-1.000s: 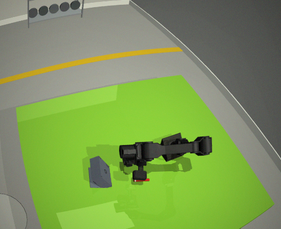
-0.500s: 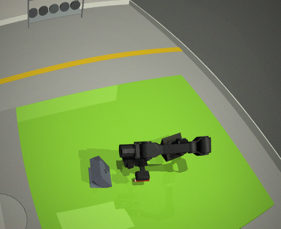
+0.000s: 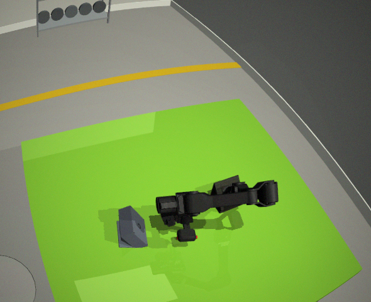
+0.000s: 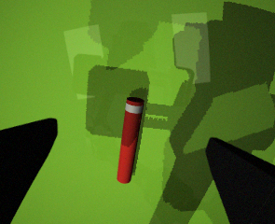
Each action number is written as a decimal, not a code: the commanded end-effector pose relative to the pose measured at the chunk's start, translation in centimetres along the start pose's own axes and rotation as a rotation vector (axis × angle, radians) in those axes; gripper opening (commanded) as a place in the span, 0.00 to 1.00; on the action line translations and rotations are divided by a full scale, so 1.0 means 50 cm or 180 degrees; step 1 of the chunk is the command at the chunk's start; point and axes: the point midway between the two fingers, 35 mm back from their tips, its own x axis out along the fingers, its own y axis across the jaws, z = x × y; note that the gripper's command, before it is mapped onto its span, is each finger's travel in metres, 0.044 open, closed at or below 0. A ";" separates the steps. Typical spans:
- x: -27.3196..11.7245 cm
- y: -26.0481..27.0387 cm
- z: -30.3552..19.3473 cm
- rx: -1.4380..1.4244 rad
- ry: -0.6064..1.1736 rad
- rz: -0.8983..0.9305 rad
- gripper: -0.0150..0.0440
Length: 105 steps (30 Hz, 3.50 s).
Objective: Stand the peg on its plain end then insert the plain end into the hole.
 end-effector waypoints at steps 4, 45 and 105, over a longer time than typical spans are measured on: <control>0.027 -0.001 -0.002 0.0022 0.0027 0.0010 1.00; 0.097 0.000 -0.009 0.0021 0.0032 0.0025 0.44; 0.053 0.000 -0.041 0.0020 -0.1103 0.0013 0.34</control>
